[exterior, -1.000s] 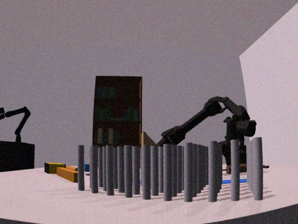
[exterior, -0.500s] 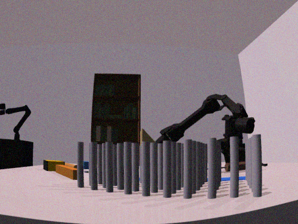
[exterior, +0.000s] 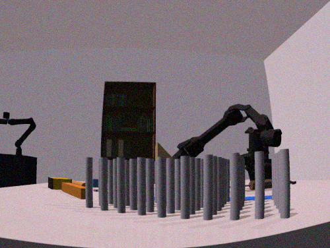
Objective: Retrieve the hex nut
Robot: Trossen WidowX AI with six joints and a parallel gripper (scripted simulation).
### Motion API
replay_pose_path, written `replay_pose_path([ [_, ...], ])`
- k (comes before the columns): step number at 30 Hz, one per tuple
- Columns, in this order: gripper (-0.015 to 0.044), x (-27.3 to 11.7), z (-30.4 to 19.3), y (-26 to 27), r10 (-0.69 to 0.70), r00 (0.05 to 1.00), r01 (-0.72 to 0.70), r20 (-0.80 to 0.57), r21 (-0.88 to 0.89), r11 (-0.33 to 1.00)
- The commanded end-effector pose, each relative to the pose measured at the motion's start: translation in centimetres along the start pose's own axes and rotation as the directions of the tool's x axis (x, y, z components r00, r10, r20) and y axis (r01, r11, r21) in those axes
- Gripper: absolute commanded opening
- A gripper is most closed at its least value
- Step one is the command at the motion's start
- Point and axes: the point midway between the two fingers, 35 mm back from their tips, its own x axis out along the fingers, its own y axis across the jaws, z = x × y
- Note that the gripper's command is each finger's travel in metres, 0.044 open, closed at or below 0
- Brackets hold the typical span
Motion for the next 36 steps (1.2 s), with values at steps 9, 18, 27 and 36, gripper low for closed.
replay_pose_path([
  [9, 0.0, 0.64, 0.01, -0.06, 0.016, 1.0, -0.016, -0.002, 0.004, 1.0],
  [18, 0.0, 0.65, 0.01, -0.06, 0.035, 0.999, -0.035, -0.005, 0.009, 0.999],
  [27, 0.0, 0.65, 0.01, -0.06, 0.056, 0.998, -0.056, -0.009, 0.014, 0.998],
  [36, 0.0, 0.65, 0.01, -0.06, 0.076, 0.997, -0.075, -0.014, 0.02, 0.997],
])
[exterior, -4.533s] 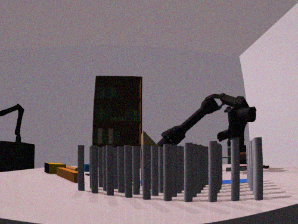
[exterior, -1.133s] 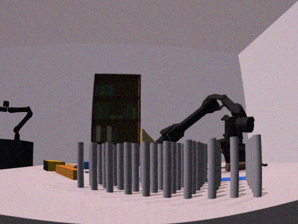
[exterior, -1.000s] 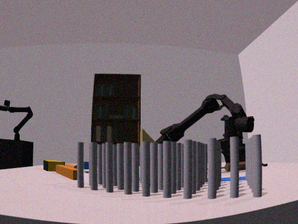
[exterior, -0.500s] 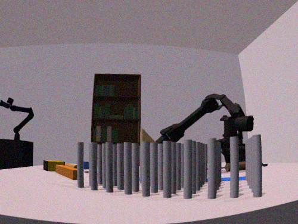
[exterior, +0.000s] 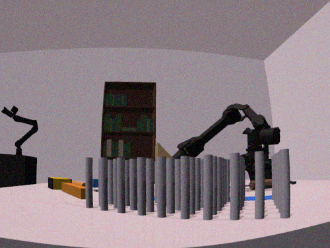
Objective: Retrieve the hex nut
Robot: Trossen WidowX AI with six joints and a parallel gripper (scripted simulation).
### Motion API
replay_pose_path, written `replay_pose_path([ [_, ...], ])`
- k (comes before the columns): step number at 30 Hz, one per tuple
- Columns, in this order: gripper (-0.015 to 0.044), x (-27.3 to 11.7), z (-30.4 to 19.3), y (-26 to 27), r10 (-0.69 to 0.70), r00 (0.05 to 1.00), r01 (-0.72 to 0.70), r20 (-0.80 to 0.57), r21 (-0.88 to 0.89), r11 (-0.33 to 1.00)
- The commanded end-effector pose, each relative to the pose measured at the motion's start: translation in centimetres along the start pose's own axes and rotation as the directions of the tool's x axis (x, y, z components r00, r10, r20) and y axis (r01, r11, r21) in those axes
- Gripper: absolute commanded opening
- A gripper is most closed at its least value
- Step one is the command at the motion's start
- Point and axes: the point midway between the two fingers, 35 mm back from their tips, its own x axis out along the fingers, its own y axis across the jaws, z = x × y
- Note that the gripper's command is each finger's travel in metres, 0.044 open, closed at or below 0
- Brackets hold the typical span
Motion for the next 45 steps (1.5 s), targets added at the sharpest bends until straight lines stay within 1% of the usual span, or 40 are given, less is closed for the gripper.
replay_pose_path([
  [1, 0.0, 0.69, 0.05, -0.13, -0.002, 1.0, 0.002, 0.0, 0.0, 1.0],
  [35, 0.0, 0.7, 0.06, -0.13, 0.079, 0.996, -0.079, -0.027, 0.017, 0.997],
  [36, 0.0026, -0.02, -0.03, 0.03, 0.083, 0.996, -0.083, -0.029, 0.018, 0.996],
  [45, 0.0263, -0.02, -0.03, 0.03, 0.083, 0.996, -0.083, -0.029, 0.018, 0.996],
])
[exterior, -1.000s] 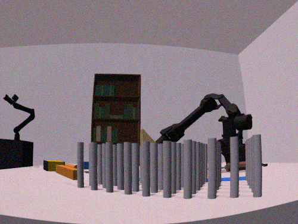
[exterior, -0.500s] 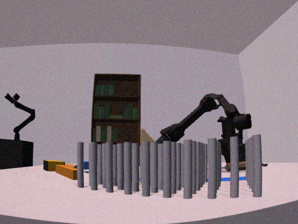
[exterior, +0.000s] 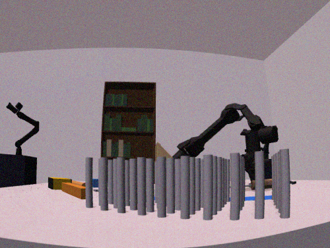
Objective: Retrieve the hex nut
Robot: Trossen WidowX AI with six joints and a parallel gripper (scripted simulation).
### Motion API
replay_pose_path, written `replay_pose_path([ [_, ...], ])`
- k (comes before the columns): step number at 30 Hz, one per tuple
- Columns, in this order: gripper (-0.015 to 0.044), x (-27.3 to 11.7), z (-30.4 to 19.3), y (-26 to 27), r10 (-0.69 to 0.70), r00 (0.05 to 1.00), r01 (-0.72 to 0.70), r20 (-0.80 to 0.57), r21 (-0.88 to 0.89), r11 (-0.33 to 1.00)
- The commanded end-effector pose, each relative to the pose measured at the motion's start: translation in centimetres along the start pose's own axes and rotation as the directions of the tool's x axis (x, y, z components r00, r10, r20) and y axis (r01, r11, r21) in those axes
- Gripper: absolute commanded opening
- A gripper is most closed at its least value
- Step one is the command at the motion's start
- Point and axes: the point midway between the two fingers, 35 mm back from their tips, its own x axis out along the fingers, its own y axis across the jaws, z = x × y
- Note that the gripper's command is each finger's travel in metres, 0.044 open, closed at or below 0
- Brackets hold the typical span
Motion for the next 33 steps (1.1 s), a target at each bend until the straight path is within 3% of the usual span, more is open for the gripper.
replay_pose_path([
  [1, 0.0289, 0.0, 0.0, 0.0, -0.002, 1.0, 0.002, 0.001, -0.001, 1.0],
  [7, 0.044, 0.0, 0.0, 0.0, -0.002, 1.0, 0.002, 0.001, -0.001, 1.0],
  [14, 0.044, -6.9, -0.3, -0.2, -0.001, 1.0, 0.001, 0.004, 0.001, 1.0],
  [33, 0.044, -6.9, -0.3, -0.2, -0.001, 1.0, 0.001, 0.004, 0.001, 1.0],
])
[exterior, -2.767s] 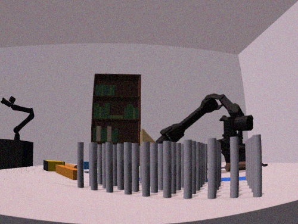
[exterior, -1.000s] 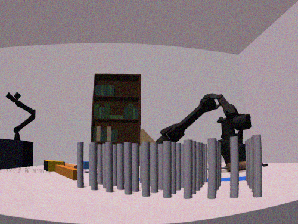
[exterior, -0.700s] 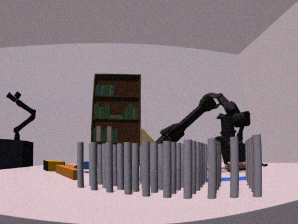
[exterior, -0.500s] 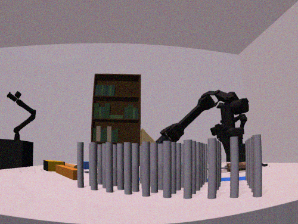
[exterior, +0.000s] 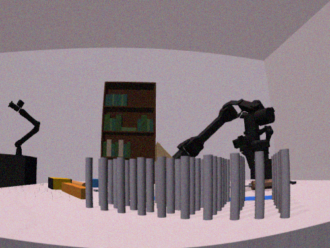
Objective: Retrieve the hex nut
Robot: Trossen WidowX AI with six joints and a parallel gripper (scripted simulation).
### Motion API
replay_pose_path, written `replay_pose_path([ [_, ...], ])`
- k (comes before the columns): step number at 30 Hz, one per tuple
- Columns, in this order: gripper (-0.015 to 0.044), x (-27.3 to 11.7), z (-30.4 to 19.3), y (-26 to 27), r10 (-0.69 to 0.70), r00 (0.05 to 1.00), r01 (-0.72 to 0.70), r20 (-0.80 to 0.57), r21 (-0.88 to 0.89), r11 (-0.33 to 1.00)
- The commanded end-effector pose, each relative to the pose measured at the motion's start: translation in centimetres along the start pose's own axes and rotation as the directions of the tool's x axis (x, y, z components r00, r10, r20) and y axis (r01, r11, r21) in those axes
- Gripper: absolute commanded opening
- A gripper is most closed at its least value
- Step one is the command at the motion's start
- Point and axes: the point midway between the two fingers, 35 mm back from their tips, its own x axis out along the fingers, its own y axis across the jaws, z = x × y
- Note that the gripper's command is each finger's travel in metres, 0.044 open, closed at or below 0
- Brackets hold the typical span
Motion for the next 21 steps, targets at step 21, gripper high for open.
replay_pose_path([
  [21, 0.044, 0.4, -1.7, -0.3, 0.115, 0.977, 0.172, 0.18, -0.982, 0.076],
])
